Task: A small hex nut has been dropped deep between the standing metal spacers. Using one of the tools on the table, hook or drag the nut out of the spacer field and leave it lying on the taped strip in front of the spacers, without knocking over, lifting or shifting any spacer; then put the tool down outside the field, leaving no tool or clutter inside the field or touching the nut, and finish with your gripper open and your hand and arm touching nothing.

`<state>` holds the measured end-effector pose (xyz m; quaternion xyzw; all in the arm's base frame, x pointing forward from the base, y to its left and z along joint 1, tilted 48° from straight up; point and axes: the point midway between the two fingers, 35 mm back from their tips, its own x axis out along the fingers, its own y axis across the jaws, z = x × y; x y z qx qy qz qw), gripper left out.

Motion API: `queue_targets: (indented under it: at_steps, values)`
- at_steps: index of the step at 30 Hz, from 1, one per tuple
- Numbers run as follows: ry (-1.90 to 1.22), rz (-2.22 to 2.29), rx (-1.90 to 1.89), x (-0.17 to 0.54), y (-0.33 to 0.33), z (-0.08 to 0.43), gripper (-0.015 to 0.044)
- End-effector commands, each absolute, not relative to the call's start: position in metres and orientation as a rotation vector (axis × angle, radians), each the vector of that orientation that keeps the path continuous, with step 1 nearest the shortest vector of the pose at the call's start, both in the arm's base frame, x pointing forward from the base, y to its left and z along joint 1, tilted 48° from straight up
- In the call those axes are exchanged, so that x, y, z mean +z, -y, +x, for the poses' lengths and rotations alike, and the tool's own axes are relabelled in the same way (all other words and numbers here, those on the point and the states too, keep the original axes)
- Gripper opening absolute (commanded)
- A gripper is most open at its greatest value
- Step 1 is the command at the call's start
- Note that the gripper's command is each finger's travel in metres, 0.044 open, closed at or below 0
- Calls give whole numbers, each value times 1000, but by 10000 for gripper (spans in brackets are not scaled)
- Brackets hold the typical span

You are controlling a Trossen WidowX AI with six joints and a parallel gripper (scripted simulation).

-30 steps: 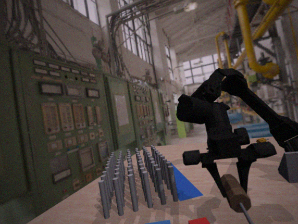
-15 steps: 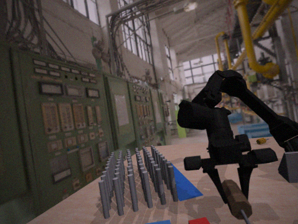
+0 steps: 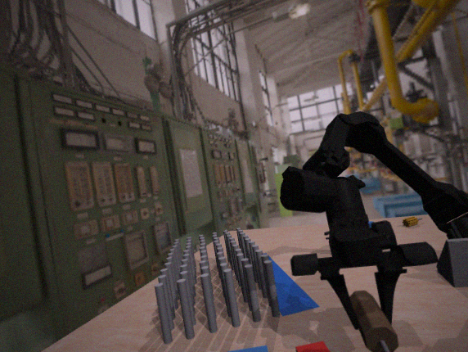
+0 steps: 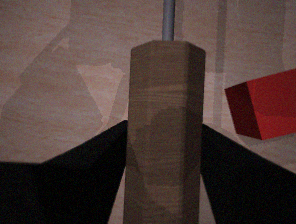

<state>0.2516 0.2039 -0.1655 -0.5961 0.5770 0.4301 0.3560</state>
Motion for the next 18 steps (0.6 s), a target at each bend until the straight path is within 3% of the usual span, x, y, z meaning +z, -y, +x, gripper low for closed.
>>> queue_targets:
  at_steps: [1,18]
  values:
    - [-1483,-1546,1113,-168,-202,252,0]
    - [-1484,-1547,1112,-177,-190,250,0]
